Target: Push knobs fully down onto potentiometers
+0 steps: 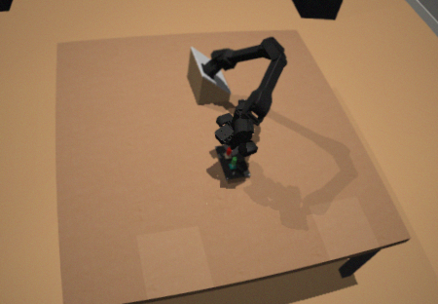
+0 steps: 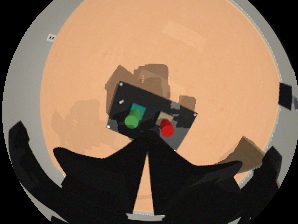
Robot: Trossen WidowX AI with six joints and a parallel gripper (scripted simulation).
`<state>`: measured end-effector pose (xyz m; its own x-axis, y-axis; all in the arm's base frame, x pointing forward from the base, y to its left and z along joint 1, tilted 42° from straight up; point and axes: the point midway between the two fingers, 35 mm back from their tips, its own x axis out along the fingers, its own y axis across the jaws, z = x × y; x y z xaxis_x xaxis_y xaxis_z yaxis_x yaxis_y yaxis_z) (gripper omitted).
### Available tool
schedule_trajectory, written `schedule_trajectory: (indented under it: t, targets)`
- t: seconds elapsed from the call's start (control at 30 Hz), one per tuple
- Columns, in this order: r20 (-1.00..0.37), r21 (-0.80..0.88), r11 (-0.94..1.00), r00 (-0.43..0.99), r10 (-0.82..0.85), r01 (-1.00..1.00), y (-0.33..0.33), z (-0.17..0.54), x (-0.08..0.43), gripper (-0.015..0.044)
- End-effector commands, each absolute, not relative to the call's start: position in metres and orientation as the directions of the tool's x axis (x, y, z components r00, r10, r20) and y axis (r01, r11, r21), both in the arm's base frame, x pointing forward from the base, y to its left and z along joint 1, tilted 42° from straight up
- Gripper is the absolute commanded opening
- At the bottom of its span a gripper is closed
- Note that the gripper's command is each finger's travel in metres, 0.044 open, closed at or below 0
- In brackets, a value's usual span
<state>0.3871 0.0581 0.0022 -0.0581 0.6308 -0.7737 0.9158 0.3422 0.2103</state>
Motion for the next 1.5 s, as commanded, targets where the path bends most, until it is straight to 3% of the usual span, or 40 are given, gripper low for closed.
schedule_trajectory:
  t: [0.0, 0.33, 0.7, 1.47]
  targets:
    - [-0.770, 0.137, 0.257, -0.060, 0.635, 0.957, 0.059, 0.004, 0.390, 0.0000]
    - [-0.767, -0.088, 0.000, -0.068, 0.638, 0.996, 0.059, 0.007, 0.394, 0.0000]
    - [-0.763, -0.325, -0.279, -0.076, 0.642, 0.903, 0.060, 0.010, 0.399, 0.0000]
    - [-0.755, -0.639, -0.695, -0.094, 0.649, 0.330, 0.061, 0.016, 0.408, 0.0000]
